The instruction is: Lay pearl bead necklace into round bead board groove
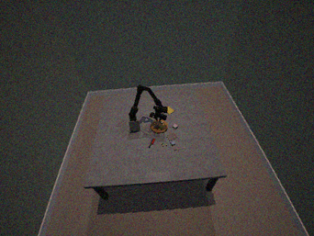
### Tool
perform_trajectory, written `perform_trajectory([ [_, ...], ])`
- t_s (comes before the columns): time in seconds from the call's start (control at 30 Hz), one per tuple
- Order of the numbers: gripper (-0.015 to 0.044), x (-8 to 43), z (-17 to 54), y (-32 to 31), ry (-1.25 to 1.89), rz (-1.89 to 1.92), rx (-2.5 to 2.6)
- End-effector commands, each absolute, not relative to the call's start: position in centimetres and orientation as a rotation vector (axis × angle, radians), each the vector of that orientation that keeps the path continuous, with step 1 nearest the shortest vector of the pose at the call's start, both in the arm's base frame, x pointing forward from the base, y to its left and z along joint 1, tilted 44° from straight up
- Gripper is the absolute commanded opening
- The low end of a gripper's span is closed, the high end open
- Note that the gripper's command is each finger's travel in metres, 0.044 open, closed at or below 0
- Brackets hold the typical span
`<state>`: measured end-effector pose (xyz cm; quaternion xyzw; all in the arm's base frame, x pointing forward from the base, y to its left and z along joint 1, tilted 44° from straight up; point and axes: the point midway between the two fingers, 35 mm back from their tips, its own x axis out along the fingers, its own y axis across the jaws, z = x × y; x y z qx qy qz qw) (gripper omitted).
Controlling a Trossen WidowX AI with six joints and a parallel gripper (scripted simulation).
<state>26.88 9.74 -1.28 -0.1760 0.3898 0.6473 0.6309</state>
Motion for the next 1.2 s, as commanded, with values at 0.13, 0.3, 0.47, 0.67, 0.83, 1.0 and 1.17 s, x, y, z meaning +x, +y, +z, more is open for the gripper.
perform_trajectory([
  [0.13,0.0120,27.0,-1.8,10.2,0.879,1.485,-0.421],
  [0.3,0.0120,26.9,-2.2,10.5,0.881,1.486,-0.418],
  [0.47,0.0120,26.7,-2.8,11.0,0.885,1.487,-0.415],
  [0.67,0.0120,26.5,-3.5,11.7,0.889,1.489,-0.410],
  [0.83,0.0120,26.2,-4.0,12.2,0.892,1.491,-0.405],
  [1.0,0.0120,26.1,-4.2,12.3,0.893,1.492,-0.404],
  [1.17,0.0041,26.3,-4.0,12.3,0.884,1.492,-0.416],
])
